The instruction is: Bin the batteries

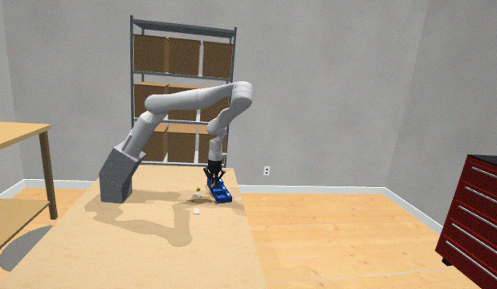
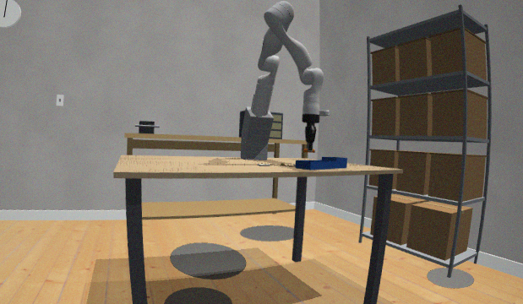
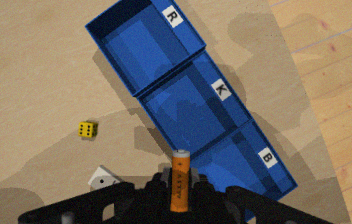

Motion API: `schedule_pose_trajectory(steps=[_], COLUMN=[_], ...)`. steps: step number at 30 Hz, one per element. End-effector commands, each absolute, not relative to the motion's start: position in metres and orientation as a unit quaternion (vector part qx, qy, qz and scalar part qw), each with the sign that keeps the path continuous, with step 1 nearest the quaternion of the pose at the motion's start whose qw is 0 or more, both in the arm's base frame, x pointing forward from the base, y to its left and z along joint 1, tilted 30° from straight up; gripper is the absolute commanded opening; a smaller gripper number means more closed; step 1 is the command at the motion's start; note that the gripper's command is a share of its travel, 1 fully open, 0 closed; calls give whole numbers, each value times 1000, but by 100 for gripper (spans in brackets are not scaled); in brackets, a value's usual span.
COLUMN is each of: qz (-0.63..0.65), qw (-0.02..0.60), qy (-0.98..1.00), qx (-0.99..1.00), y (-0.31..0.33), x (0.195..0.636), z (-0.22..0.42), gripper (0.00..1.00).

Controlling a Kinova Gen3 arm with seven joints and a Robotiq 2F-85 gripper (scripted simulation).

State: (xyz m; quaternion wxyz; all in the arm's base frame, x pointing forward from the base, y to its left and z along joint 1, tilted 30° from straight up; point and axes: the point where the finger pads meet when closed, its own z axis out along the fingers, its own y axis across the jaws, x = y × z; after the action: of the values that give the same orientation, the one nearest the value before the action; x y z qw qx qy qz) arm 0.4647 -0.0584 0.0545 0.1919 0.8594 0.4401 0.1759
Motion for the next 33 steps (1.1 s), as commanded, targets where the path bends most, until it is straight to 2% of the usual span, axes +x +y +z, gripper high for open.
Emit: schedule_pose_trajectory(steps=[1,6,13,33], qz=[165,142,110,108], qw=[198,216,234,234], qy=[489,579,683,688], qx=[833,773,683,678], y=[-41,-19,-16,-17], x=[478,497,499,499], z=[60,66,66,67], gripper=[9,9,9,9])
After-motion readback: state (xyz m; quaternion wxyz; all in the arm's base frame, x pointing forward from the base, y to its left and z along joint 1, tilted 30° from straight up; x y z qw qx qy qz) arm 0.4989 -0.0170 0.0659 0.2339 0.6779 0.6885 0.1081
